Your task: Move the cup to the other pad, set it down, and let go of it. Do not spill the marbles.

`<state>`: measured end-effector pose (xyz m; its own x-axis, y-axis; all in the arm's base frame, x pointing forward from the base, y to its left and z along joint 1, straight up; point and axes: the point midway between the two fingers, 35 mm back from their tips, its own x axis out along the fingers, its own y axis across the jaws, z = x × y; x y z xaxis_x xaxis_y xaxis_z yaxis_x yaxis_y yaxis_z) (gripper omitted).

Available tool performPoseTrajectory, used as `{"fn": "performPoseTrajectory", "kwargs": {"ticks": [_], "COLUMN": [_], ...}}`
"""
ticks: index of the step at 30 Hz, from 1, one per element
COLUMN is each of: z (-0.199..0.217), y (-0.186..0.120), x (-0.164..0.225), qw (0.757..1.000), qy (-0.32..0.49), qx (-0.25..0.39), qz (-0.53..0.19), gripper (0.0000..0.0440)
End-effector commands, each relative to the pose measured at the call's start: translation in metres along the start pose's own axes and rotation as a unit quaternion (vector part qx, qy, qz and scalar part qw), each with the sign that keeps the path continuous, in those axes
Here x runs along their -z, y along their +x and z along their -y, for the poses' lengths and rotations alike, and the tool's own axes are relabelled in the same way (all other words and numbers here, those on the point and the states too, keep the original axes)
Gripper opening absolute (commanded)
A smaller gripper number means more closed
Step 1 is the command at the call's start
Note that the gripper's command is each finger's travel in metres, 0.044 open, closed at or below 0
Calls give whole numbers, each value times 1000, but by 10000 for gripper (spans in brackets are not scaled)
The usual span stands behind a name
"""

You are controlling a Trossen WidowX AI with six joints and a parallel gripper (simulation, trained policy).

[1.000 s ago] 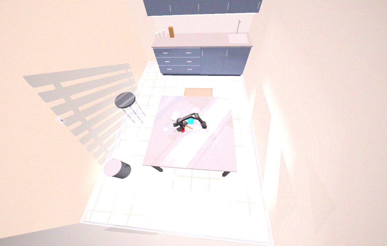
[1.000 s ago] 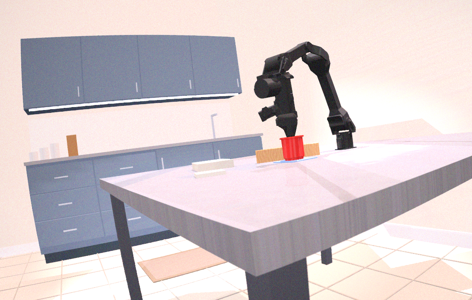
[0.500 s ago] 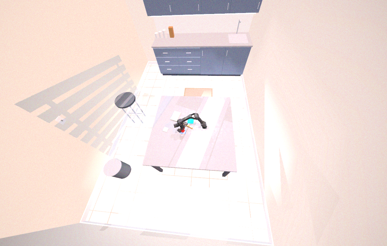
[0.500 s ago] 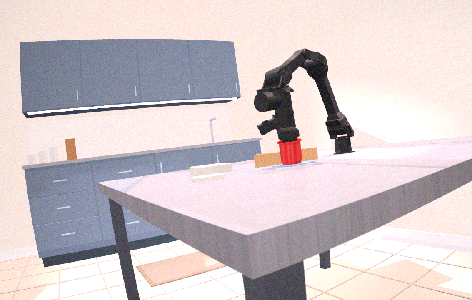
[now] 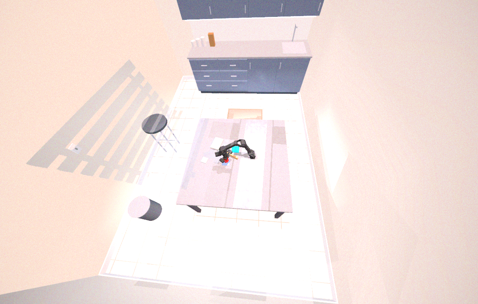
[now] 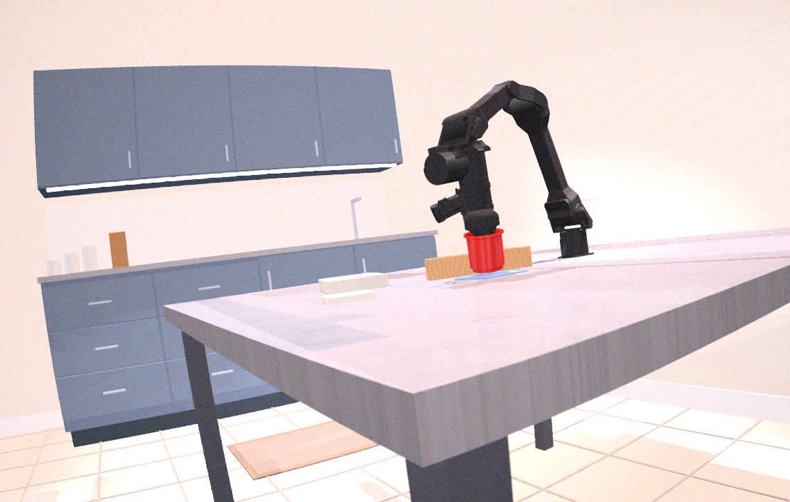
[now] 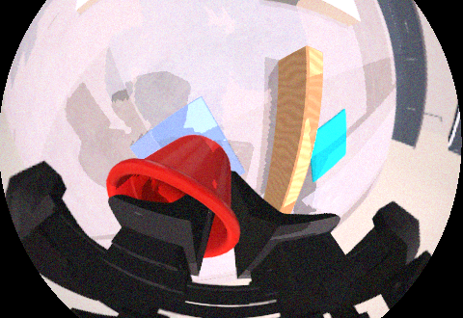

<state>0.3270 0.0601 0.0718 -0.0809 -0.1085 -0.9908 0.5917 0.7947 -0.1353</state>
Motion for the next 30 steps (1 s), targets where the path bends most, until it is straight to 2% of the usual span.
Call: {"fn": "performPoseTrajectory", "kwargs": {"ticks": [1,19,30], "z": [5,36,60], "y": [-8,-60,-76], "x": [-1,-12,-30], "qw": [1000,996,990], "qy": [9,82,128], "qx": [-2,-36,-57], "qz": [2,13,31], "gripper": [0,0,0]}}
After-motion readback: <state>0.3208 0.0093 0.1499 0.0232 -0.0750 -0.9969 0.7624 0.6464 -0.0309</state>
